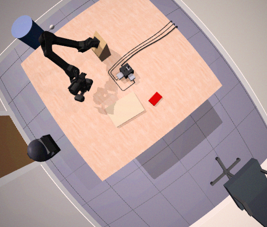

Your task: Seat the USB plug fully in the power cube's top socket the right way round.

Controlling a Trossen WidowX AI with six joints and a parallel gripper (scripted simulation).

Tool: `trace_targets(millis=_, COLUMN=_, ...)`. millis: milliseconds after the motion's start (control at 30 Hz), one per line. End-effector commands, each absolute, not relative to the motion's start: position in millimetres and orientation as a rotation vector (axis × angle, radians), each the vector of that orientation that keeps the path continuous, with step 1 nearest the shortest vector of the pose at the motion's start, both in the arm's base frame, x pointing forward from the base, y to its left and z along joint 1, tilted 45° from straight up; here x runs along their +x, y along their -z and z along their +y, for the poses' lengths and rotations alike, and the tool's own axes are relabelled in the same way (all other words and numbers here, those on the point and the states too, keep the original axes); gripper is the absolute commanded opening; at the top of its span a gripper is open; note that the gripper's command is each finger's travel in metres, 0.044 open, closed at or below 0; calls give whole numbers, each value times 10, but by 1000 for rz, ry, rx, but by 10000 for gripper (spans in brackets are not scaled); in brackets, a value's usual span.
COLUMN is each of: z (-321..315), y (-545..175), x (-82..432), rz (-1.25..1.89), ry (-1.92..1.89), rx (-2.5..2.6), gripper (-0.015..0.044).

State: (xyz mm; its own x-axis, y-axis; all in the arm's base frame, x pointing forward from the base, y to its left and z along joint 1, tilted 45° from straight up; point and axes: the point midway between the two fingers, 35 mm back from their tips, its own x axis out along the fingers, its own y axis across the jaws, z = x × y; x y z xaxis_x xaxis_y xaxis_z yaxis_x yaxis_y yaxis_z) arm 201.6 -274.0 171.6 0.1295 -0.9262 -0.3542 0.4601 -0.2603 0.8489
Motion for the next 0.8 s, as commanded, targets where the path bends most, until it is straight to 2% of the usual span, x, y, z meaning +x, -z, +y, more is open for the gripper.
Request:
trace_targets(millis=0, z=-2374, y=-1315, x=2551, rz=-283, ry=1447, rx=1231, gripper=440)
trace_targets(millis=167, z=-1802, y=-845, x=2959, rz=12, ry=1466, rx=1215, gripper=440)
trace_targets(millis=333, z=-1134, y=-410, x=3151, rz=280, ry=1499, rx=1115, gripper=440)
trace_targets(millis=667, z=144, y=237, x=2963, rz=619, ry=1564, rx=697, gripper=440)
trace_targets(millis=767, z=297, y=307, x=2918, rz=638, ry=1568, rx=626, gripper=440)
